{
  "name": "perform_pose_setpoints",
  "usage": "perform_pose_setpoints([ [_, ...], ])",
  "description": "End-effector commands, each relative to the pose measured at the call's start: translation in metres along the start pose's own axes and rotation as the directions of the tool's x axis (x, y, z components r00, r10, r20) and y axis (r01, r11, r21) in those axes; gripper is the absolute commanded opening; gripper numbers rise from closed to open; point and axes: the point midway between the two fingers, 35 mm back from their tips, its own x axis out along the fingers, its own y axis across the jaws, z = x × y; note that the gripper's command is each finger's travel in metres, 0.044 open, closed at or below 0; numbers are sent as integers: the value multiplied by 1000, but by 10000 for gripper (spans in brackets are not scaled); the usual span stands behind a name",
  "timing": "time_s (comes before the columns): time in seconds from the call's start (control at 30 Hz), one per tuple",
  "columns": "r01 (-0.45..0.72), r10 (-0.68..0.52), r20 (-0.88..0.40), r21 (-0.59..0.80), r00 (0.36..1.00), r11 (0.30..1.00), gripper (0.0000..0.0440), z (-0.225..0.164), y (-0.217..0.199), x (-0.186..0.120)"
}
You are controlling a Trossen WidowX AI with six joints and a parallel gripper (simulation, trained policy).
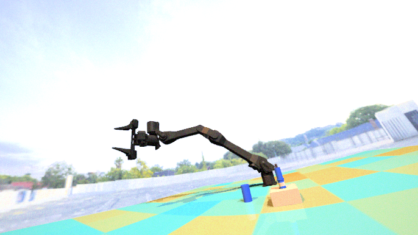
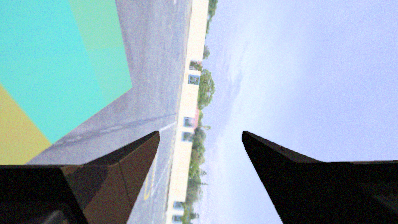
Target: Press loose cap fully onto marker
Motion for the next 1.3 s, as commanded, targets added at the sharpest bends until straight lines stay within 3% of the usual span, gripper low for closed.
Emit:
perform_pose_setpoints([
  [0.0, -10, 10, -3, 8, 1000, 1000, 374, 1, 1, 0],
  [0.2, -80, 81, -10, 64, 997, 995, 218, 14, 7, 5],
  [0.27, -104, 105, -9, 82, 994, 991, 187, 21, 9, 7],
  [1.27, -456, 451, 70, 198, 890, 868, 227, 140, 19, 4],
])
